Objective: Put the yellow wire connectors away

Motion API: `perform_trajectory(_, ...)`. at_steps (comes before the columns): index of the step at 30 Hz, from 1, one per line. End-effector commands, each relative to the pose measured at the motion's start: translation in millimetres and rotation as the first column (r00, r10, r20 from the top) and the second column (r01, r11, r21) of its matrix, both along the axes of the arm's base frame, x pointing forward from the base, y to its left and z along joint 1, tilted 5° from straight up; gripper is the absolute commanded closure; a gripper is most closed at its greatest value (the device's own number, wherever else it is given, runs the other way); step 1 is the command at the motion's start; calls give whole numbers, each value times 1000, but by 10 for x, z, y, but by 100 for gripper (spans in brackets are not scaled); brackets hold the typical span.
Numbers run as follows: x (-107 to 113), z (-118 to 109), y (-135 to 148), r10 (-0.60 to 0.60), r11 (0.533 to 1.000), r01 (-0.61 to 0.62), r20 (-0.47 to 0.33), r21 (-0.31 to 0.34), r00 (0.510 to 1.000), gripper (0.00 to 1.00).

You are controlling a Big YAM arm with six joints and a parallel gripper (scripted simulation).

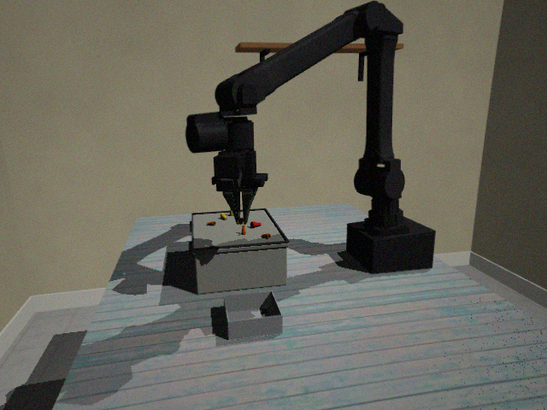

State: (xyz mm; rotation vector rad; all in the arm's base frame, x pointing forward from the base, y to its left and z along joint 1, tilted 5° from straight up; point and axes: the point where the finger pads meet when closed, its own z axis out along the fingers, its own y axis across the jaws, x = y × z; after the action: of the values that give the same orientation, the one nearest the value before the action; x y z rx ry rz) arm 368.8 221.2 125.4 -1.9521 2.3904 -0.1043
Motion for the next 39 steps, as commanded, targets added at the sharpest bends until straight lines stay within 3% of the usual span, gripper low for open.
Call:
perform_trajectory(1, 29, 67, 320, -54, 998, 54, 25, 16, 998, 91)
perform_trajectory(13, -88, 135, 671, -54, 998, 53, 32, 27, 998, 91)
perform_trajectory(28, -34, 209, 604, -71, 997, 69, 43, 39, 997, 91)
perform_trajectory(39, -82, -40, 545, -69, 998, 68, 20, 17, 997, 91)
